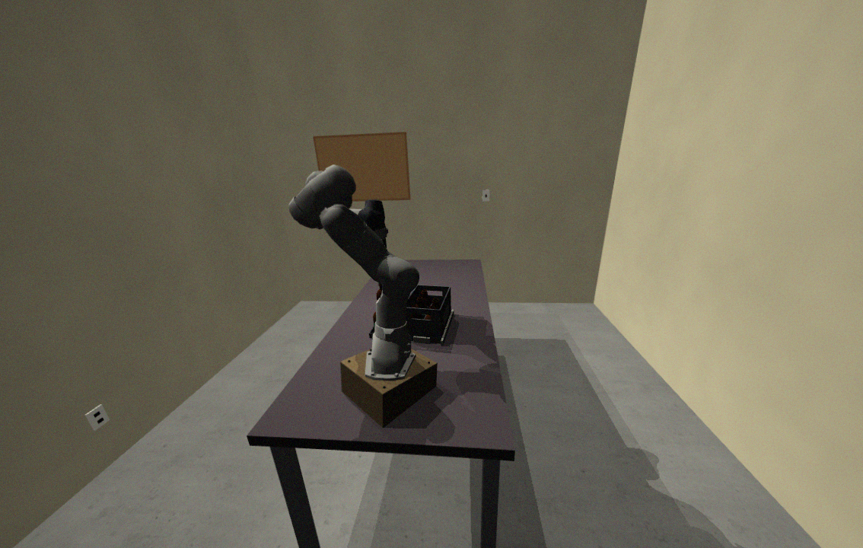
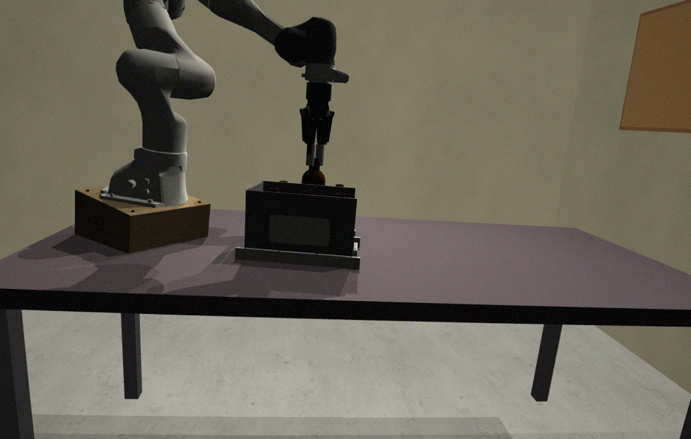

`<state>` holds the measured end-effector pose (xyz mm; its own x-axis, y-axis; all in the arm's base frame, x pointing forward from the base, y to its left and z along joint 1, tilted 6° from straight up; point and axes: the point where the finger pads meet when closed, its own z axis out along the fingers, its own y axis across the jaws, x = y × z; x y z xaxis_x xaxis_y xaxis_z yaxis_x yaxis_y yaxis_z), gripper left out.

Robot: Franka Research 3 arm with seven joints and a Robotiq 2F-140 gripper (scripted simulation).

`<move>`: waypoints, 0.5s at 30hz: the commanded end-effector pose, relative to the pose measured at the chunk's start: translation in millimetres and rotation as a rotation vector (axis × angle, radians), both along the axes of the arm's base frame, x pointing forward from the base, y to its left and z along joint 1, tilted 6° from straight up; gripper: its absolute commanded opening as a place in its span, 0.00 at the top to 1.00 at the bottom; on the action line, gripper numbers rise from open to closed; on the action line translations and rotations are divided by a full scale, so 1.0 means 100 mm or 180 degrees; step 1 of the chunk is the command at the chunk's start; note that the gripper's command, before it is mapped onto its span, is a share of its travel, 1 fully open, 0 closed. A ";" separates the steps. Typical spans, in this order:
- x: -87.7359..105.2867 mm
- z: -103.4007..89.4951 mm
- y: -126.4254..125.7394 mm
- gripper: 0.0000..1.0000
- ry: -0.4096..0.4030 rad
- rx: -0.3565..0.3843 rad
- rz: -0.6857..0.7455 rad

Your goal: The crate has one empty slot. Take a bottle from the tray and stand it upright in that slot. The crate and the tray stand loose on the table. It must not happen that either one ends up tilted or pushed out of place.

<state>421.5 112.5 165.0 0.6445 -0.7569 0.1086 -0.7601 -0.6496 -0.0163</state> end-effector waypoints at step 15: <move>0.00 0.05 0.01 1.00 0.0004 -0.0001 -0.0013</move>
<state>419.8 113.1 167.5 0.6445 -0.7572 0.1058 -0.7606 -0.6491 -0.0122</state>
